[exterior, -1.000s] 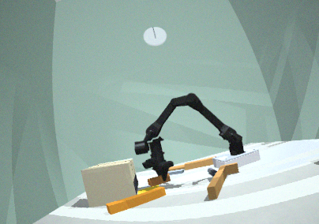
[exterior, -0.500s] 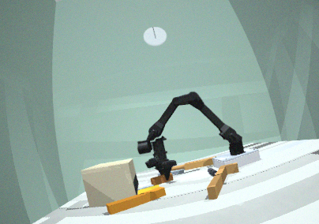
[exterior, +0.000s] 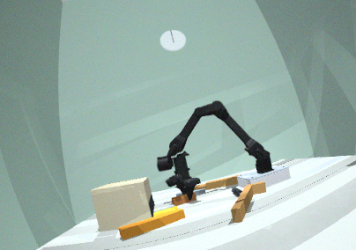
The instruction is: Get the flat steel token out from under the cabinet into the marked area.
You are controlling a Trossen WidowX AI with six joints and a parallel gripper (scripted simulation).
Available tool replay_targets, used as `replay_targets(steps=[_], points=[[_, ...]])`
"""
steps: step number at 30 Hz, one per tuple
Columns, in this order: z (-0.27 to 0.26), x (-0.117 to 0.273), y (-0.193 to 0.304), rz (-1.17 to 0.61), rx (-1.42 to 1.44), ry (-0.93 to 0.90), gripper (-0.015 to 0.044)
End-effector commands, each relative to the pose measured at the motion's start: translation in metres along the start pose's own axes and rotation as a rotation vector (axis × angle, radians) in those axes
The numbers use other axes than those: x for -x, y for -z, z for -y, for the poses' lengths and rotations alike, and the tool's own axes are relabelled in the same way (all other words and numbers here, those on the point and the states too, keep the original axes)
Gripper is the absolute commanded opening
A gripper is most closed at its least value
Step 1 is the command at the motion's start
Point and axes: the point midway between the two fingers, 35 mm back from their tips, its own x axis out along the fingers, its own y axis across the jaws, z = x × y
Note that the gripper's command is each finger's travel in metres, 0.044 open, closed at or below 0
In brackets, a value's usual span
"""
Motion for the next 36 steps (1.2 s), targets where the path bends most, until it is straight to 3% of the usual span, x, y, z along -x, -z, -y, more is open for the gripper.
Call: replay_targets(steps=[1,36], points=[[0.000,-0.001,0.005,-0.001,0.000,0.000,0.0000],[0.002,-0.001,0.051,-0.005,0.000,0.000,0.0000]])
